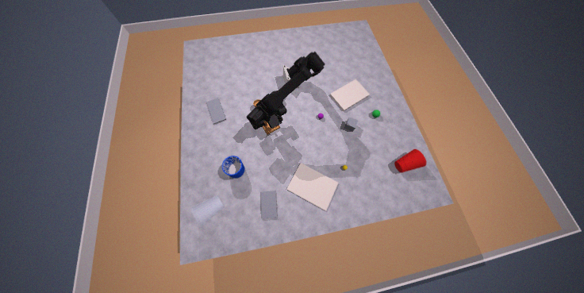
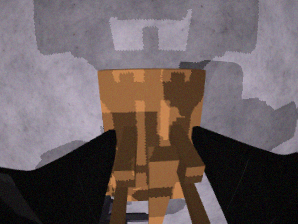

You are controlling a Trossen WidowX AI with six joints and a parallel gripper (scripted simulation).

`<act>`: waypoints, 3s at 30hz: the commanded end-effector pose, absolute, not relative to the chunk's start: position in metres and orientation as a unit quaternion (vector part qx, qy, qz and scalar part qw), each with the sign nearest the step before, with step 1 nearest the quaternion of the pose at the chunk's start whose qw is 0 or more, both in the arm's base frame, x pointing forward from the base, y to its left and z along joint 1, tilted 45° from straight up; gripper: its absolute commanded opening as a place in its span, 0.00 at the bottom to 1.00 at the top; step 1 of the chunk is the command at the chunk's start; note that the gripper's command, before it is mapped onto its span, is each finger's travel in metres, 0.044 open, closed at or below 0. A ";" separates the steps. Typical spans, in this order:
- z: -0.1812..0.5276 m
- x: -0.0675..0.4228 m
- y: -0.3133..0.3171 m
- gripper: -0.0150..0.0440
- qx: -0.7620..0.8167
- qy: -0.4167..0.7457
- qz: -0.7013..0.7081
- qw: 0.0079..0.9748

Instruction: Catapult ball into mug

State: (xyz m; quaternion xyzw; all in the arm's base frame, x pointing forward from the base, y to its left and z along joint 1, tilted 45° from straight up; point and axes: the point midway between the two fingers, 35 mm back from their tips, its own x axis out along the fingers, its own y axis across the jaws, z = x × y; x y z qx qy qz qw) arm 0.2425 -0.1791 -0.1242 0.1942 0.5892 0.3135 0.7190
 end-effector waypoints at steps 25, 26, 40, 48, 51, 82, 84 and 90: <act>-0.087 0.237 -0.214 1.00 0.196 0.590 0.310 0.720; -0.088 0.237 -0.213 1.00 0.196 0.590 0.310 0.720; -0.100 0.240 -0.203 1.00 0.196 0.590 0.310 0.720; -0.109 0.242 -0.194 1.00 0.196 0.590 0.310 0.720; -0.113 0.242 -0.191 1.00 0.196 0.590 0.310 0.720; -0.125 0.245 -0.180 0.47 0.192 0.589 0.310 0.721; -0.125 0.245 -0.180 0.44 0.192 0.589 0.310 0.721; -0.089 0.238 -0.213 0.25 0.194 0.589 0.310 0.720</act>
